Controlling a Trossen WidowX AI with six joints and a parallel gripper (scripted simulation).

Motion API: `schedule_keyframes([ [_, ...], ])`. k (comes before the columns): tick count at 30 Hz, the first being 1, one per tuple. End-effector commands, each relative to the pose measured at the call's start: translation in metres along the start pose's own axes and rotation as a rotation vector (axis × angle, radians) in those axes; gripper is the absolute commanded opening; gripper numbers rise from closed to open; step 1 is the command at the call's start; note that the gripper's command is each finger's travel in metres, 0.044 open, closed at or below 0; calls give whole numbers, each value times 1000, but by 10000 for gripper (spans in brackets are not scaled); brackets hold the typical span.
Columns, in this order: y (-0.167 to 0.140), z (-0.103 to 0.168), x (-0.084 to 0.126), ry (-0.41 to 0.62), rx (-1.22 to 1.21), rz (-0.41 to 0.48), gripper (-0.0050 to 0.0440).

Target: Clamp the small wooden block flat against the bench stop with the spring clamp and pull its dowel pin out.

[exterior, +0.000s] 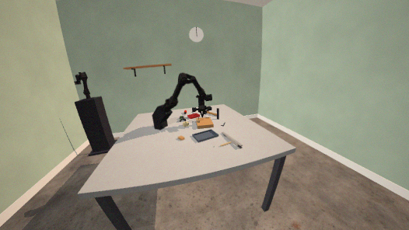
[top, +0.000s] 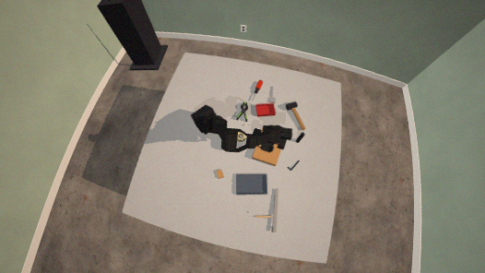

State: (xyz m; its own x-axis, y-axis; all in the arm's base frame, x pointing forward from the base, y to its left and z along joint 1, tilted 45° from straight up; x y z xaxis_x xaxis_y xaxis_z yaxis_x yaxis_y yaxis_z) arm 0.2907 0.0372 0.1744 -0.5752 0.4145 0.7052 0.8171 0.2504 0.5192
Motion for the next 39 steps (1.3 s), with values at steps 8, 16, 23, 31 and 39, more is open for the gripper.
schedule_keyframes([
  [8,-4,2,-20,2,9,16,0],
  [16,-5,1,-30,2,9,15,0],
  [23,-6,1,-39,1,10,14,0],
  [31,-16,2,-33,1,10,14,0],
  [39,-29,5,-33,1,10,14,0],
])
Point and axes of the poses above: the point midway between the two fingers, 35 mm back from their tips, its own x axis back along the fingers, its own y axis across the jaws, z = x × y, the point moved 6 cm from there along x, back along the fingers, and after that the axes turned 12 degrees about x, right-handed, at the moved point
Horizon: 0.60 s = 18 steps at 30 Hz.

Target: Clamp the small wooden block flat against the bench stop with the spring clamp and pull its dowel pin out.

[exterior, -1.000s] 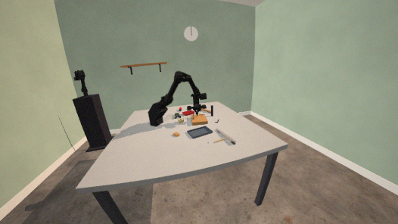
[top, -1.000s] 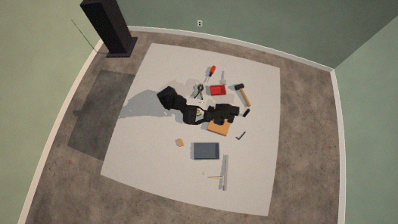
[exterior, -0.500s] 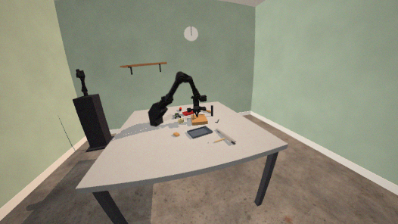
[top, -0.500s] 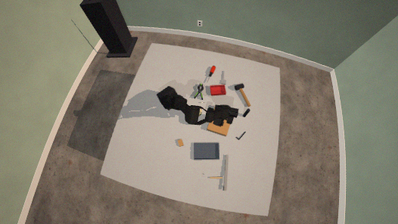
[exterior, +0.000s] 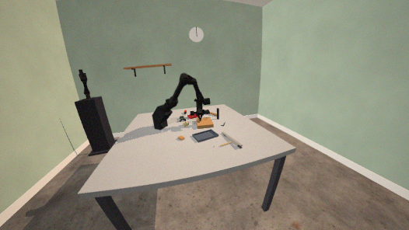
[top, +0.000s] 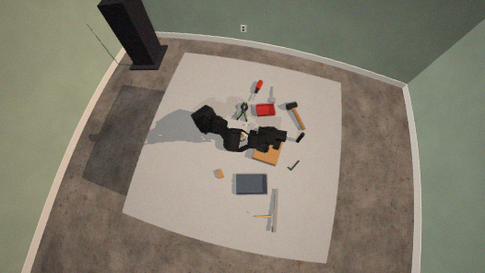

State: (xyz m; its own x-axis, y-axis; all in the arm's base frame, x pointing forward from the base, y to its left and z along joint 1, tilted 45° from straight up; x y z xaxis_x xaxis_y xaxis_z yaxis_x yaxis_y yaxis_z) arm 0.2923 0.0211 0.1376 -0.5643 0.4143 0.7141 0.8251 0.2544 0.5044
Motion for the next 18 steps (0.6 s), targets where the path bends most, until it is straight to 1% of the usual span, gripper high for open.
schedule_keyframes([
  [1,-10,1,0,-3,-1,1,0],
  [3,-10,2,0,-3,-1,1,0],
  [6,6,-1,0,-3,-1,1,0],
  [8,12,-2,0,-3,-1,1,0],
  [18,9,-2,2,-3,-8,-9,0],
])
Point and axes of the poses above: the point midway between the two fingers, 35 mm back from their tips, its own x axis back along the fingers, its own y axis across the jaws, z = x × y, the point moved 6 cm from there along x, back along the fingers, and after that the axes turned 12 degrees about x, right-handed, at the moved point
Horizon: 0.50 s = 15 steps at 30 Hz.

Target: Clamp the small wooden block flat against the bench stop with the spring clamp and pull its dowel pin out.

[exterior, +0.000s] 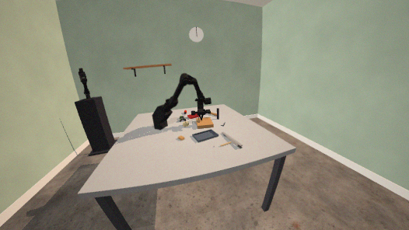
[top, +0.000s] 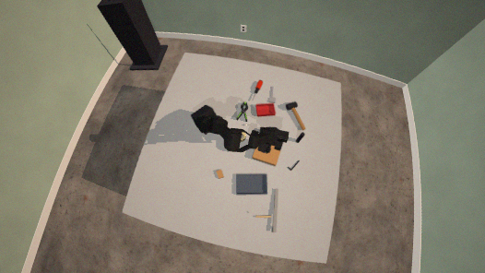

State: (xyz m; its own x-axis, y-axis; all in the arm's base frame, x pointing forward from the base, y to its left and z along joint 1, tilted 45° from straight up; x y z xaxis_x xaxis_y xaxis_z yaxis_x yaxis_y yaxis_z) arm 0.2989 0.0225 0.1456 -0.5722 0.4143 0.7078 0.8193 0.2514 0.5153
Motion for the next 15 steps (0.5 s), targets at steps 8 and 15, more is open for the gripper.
schedule_keyframes([
  [8,1,2,17,2,1,5,0],
  [15,2,3,33,2,3,8,0],
])
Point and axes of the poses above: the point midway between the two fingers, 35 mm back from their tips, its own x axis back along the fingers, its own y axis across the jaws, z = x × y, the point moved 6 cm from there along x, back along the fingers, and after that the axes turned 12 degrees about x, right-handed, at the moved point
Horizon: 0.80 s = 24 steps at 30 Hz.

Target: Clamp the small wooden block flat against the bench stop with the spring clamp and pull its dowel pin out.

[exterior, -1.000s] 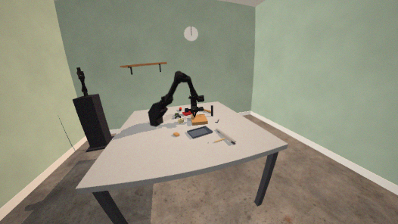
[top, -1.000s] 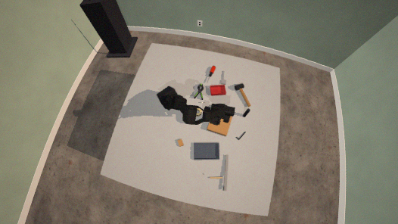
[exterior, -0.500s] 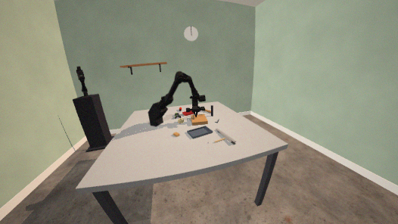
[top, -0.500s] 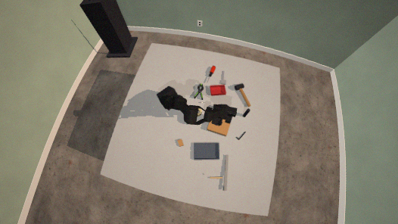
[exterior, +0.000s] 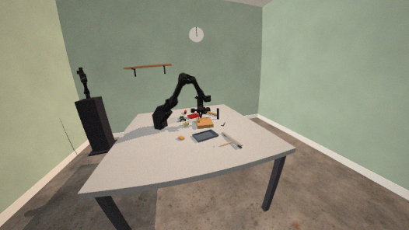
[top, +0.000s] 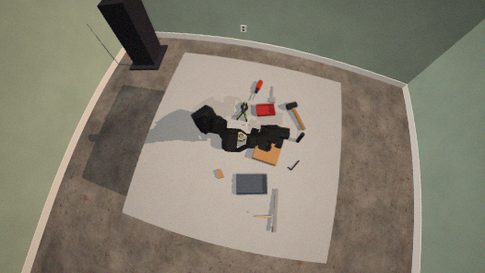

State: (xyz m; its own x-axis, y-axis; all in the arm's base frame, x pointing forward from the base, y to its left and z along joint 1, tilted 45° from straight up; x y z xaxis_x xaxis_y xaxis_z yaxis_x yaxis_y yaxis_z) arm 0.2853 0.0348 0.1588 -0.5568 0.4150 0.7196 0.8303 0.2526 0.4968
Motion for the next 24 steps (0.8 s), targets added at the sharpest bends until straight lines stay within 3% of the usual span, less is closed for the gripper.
schedule_keyframes([
  [1,3,-1,14,-3,-7,-10,0],
  [9,2,-2,38,-5,-4,-8,0],
  [24,5,-4,32,-6,-2,-9,0],
])
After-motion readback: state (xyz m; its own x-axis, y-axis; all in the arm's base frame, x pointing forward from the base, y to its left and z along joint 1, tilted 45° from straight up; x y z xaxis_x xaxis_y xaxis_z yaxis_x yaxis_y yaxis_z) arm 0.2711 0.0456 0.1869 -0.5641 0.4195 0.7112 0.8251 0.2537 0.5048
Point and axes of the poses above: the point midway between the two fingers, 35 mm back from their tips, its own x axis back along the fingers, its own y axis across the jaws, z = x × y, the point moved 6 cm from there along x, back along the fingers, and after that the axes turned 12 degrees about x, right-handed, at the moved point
